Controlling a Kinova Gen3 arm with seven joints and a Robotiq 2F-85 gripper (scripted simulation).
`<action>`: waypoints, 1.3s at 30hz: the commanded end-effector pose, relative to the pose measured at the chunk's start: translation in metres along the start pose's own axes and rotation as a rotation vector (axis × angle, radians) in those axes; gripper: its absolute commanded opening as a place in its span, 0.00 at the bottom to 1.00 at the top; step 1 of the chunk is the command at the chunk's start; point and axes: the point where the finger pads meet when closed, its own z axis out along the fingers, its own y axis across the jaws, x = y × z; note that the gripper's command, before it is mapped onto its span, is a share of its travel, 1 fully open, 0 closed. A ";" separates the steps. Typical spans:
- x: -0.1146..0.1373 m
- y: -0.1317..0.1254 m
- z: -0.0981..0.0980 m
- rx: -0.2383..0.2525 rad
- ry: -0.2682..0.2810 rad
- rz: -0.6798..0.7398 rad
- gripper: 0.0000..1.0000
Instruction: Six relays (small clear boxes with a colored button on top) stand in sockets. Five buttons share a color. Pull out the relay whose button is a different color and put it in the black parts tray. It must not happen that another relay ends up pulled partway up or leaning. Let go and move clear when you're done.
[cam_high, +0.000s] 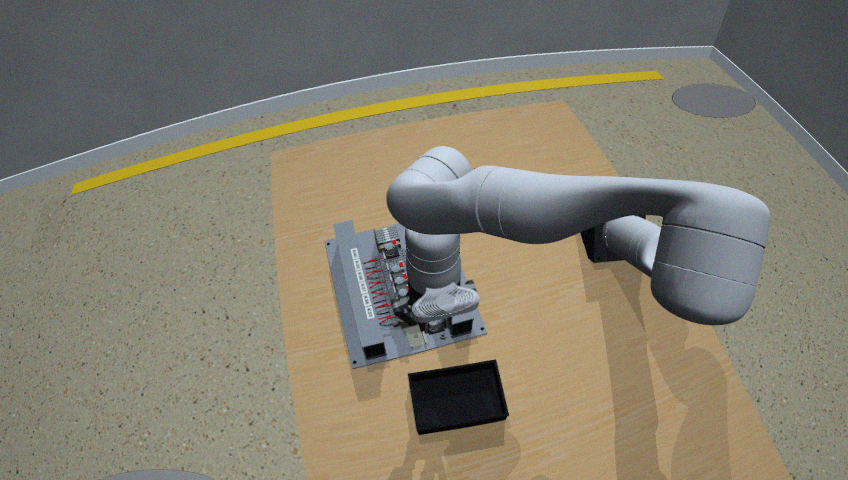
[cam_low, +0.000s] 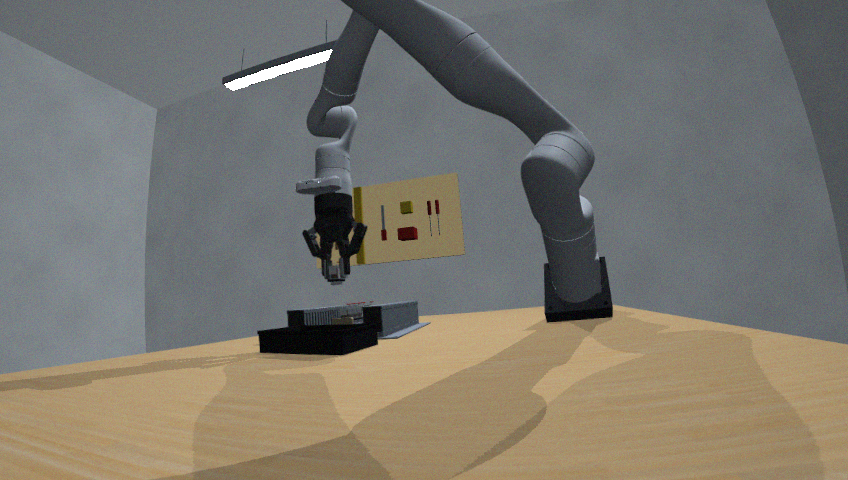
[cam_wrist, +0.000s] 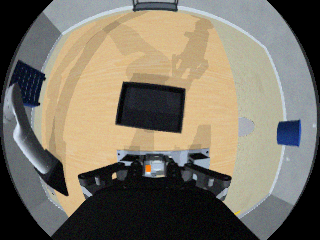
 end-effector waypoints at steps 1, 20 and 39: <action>0.020 -0.001 -0.004 -0.005 -0.012 -0.018 0.00; 0.089 -0.010 -0.003 -0.005 -0.012 -0.018 0.00; 0.103 -0.012 -0.003 -0.005 -0.012 -0.018 0.00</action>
